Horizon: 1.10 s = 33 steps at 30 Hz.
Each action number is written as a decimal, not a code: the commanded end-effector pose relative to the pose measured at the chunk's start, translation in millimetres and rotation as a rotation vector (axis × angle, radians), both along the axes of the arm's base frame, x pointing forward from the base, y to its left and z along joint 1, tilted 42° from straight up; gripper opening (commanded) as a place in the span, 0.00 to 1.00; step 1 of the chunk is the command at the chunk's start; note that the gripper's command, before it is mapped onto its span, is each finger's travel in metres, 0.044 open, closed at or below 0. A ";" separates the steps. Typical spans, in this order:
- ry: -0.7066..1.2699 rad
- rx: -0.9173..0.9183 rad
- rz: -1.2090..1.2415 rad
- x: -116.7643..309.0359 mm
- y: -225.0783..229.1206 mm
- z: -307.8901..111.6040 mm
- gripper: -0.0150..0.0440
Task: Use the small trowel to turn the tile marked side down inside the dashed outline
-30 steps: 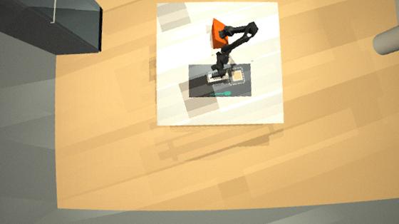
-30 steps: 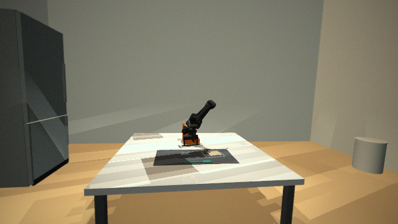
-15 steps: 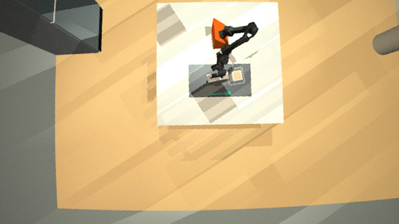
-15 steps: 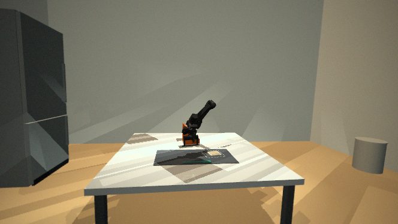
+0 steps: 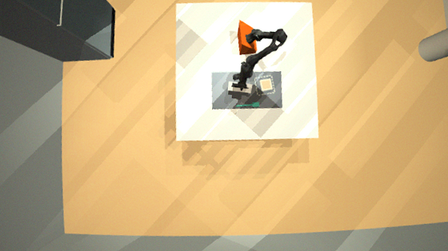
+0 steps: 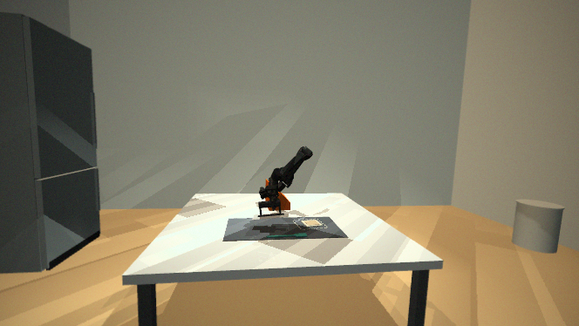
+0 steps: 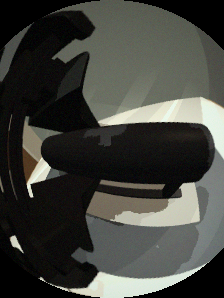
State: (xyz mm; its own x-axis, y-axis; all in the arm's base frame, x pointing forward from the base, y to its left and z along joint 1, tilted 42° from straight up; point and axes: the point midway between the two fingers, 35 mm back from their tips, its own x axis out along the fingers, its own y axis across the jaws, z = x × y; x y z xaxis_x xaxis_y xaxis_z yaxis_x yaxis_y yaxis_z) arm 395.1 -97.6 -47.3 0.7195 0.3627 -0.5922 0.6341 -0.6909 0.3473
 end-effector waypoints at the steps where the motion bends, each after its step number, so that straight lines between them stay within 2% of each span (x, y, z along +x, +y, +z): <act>1: 0.090 0.029 -0.088 7.3 -13.8 -11.5 0.25; 18: 0.524 0.137 -0.455 7.9 -52.2 -73.2 0.25; 33: 0.879 0.136 -0.810 -12.8 -80.5 -115.2 0.25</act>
State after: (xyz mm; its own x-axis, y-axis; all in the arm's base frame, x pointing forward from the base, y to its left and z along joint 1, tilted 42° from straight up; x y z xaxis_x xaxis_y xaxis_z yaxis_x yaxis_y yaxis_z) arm 384.4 -168.2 -159.2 0.1929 0.1226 -0.9735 0.0595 -0.9918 -0.1132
